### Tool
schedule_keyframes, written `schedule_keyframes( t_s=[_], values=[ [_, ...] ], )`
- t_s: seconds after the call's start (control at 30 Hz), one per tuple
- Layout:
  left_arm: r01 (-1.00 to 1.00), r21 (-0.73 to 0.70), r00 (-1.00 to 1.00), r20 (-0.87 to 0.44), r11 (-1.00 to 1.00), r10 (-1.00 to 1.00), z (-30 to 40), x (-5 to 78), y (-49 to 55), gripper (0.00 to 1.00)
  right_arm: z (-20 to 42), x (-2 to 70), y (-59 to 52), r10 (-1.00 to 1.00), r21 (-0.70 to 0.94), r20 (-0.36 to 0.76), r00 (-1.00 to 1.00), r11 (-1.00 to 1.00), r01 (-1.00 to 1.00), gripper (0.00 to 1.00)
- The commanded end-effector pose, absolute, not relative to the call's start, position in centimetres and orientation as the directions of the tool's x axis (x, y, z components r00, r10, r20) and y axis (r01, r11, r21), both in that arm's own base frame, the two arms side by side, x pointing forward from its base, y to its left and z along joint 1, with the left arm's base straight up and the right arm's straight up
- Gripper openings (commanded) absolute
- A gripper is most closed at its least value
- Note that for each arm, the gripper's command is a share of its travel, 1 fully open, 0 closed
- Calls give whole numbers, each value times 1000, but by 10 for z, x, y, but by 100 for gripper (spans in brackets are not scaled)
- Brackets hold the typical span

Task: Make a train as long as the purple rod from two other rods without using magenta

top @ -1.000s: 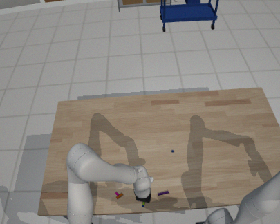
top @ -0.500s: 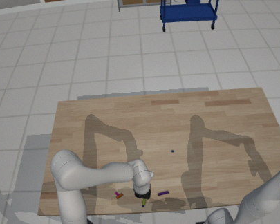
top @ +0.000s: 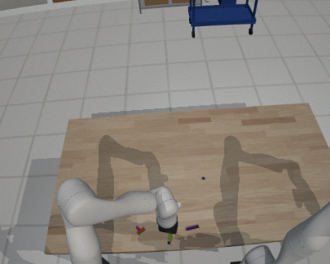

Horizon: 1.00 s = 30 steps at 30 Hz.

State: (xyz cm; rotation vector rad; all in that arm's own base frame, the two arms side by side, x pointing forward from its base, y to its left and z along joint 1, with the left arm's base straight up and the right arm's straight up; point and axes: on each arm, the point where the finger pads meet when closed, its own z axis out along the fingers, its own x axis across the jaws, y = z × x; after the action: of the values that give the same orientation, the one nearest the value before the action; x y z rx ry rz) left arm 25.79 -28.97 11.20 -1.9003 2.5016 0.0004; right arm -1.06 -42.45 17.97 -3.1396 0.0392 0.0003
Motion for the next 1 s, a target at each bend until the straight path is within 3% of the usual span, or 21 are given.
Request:
schedule_keyframes(
  t_s=[0.0, 0.57, 0.97],
  values=[
    [-963, -1, -268, 0, 268, -963, 113, 258, -290, 100, 180, -11, -425, -25, 0, 0, 1000, -1000, -25, 100],
    [-963, -1, -268, 0, 268, -963, 116, 258, -290, 100, 180, -11, -425, -25, 0, 0, 1000, -1000, -25, 100],
    [-963, -1, -268, 0, 268, -963, 157, 258, -290, 100, 180, -11, -425, -25, 0, 0, 1000, -1000, -25, 100]
  ],
)
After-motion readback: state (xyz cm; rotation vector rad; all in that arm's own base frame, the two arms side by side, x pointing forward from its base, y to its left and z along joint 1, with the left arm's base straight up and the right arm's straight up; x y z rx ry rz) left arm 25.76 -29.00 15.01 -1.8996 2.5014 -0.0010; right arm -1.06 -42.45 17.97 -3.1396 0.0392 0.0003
